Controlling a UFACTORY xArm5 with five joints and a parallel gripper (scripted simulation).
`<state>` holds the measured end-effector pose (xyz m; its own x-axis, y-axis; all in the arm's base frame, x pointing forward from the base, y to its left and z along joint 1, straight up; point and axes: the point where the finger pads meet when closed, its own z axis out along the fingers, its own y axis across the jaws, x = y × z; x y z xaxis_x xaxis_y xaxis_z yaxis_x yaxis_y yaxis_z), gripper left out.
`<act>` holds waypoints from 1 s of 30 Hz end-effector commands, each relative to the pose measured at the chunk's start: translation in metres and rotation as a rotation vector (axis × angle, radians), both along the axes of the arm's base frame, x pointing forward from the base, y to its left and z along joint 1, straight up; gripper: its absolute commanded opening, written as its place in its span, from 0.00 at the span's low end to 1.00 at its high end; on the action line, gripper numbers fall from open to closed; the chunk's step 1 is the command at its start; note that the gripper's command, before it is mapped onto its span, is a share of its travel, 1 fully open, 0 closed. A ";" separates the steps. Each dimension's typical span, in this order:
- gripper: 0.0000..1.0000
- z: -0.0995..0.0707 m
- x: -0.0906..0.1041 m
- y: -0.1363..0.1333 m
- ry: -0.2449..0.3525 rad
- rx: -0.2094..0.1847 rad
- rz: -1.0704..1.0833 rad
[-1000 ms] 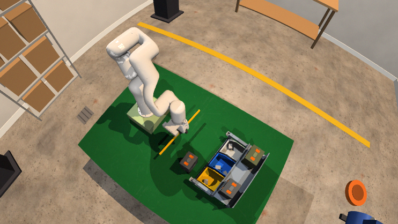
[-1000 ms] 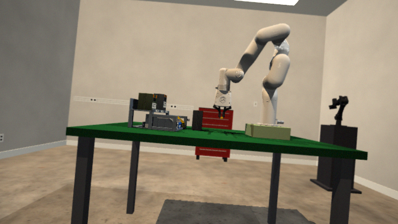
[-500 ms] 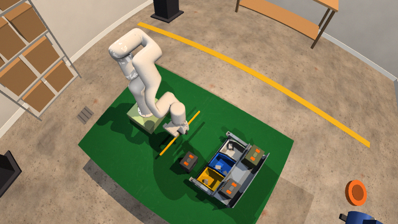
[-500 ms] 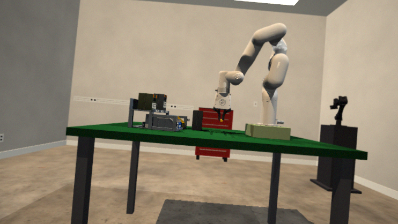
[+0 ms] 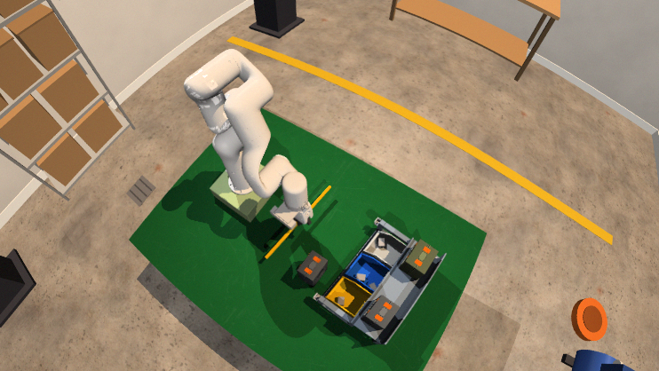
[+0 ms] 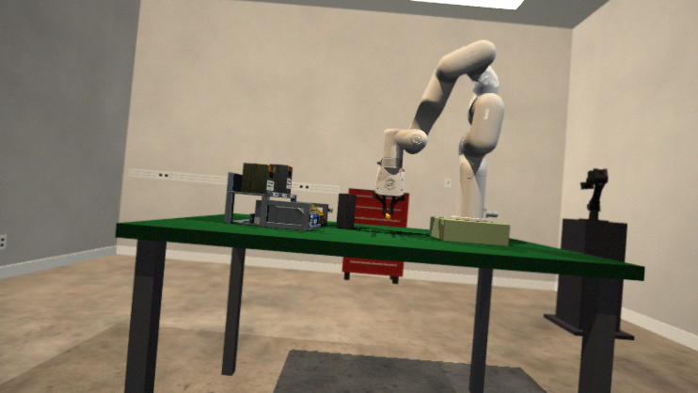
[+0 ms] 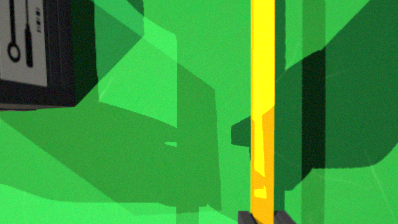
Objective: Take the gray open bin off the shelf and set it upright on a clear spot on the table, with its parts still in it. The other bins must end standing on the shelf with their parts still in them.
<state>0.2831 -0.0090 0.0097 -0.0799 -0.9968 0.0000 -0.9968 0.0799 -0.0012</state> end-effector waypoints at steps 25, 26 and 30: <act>0.00 -0.029 0.001 0.000 -0.003 0.006 0.000; 0.00 -0.031 0.001 0.000 -0.003 0.006 0.000; 0.00 -0.035 0.001 0.000 -0.003 0.006 0.000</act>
<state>0.2831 -0.0088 -0.0226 -0.0799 -0.9968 0.0000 -0.9968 0.0799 -0.0011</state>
